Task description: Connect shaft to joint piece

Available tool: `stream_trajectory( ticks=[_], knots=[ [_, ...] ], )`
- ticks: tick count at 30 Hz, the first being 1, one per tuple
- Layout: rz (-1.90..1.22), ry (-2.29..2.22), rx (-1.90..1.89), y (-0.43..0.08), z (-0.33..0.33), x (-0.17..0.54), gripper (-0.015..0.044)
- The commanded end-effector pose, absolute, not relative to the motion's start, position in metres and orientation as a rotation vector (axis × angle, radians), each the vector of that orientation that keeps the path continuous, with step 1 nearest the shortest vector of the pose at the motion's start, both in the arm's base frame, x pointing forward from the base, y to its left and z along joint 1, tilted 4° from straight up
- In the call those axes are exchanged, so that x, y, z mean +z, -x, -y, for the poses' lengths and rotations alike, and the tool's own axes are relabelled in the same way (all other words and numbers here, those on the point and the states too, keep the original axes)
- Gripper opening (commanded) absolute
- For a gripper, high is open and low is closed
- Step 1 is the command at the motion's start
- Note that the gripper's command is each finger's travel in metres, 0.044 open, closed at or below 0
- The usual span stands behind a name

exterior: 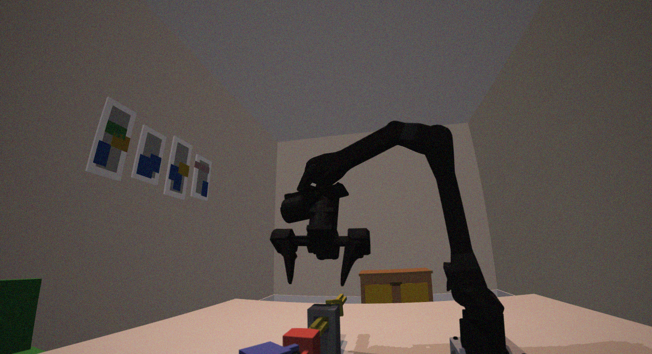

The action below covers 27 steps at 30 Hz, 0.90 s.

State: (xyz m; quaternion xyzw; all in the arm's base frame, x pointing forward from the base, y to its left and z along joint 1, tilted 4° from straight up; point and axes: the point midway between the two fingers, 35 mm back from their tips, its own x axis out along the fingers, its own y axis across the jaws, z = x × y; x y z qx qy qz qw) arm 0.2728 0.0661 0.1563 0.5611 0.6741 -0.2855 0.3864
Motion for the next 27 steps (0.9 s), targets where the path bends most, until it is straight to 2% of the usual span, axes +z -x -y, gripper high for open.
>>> stream_trajectory(
  ticks=[1, 7, 14, 21, 27],
  knots=[
    [-1.671, -1.391, -0.693, -0.289, -0.037, 0.153, 0.0440],
    [-1.574, -1.254, -0.612, -0.317, 0.056, 0.147, 0.0440],
    [-1.586, -1.090, -0.563, -0.310, 0.159, 0.139, 0.0440],
    [-1.587, -1.085, -0.567, -0.310, 0.161, 0.138, 0.0440],
    [-1.537, -1.074, -0.761, -0.312, 0.158, 0.114, 0.0440]
  ],
)
